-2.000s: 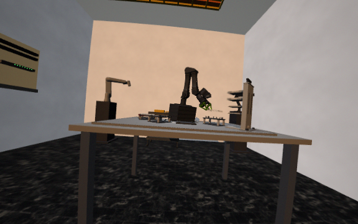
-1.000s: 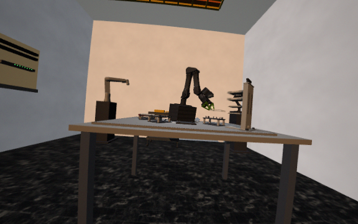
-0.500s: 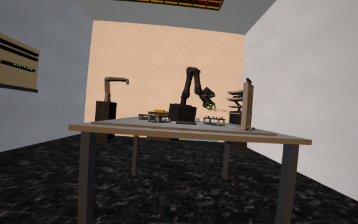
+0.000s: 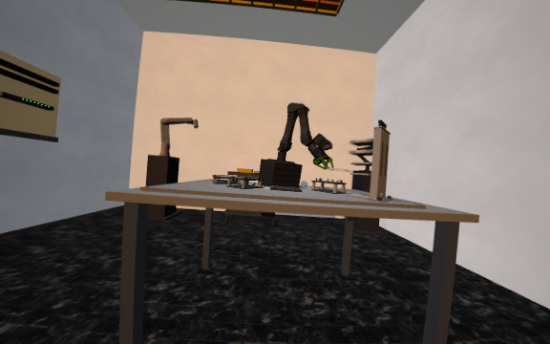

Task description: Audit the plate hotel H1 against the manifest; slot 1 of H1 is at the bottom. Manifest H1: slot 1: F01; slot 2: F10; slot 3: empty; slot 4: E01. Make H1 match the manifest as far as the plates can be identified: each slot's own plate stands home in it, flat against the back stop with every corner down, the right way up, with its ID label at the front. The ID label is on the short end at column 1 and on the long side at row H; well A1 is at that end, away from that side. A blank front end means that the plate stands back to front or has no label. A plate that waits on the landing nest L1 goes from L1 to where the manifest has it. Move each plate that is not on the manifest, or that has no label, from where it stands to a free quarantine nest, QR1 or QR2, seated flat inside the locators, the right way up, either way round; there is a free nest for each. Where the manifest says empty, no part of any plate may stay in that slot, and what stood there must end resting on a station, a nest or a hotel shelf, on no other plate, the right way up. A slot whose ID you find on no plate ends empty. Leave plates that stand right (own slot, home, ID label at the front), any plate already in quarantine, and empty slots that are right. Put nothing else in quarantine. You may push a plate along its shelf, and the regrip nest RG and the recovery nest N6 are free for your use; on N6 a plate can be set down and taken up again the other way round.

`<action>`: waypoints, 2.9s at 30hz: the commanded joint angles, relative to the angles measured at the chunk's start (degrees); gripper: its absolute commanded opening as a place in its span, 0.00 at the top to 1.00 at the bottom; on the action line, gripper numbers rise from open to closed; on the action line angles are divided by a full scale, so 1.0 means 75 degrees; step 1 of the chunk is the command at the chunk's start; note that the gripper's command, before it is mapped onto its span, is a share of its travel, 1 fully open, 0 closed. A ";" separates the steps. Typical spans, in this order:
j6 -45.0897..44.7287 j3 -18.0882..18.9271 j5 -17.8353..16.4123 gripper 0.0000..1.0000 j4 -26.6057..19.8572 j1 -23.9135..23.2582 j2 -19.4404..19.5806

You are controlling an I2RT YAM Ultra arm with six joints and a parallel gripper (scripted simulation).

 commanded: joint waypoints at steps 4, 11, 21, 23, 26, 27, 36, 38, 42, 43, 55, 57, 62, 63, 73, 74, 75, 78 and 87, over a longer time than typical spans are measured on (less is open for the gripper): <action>-0.0037 0.0234 -0.0016 0.14 0.0017 -0.0020 0.0019; -0.0065 0.0449 -0.0051 0.14 -0.0073 -0.0065 0.0136; -0.0096 0.0694 -0.0089 0.14 -0.0163 -0.0114 0.0284; -0.0104 0.0755 -0.0099 0.14 -0.0187 -0.0126 0.0319; -0.0114 0.0849 -0.0112 0.14 -0.0230 -0.0143 0.0368; -0.0118 0.0880 -0.0117 0.14 -0.0244 -0.0148 0.0384; -0.0142 0.1099 -0.0147 0.14 -0.0333 -0.0187 0.0508; -0.0145 0.1124 -0.0151 0.14 -0.0339 -0.0192 0.0526; -0.0145 0.1123 -0.0151 0.14 -0.0331 -0.0192 0.0533; -0.0145 0.1122 -0.0151 0.14 -0.0327 -0.0192 0.0537; -0.0146 0.1118 -0.0152 0.14 -0.0288 -0.0194 0.0572; -0.0146 0.1117 -0.0152 0.14 -0.0282 -0.0194 0.0577; -0.0147 0.1116 -0.0152 0.14 -0.0272 -0.0194 0.0586; -0.0147 0.1116 -0.0153 0.14 -0.0270 -0.0194 0.0588; -0.0147 0.1115 -0.0153 0.14 -0.0261 -0.0195 0.0596; -0.0149 0.1134 -0.0156 0.14 -0.0261 -0.0198 0.0614; -0.0152 0.1154 -0.0159 0.14 -0.0261 -0.0202 0.0633; -0.0158 0.1213 -0.0167 0.14 -0.0276 -0.0213 0.0676; -0.0173 0.1353 -0.0186 0.14 -0.0317 -0.0236 0.0771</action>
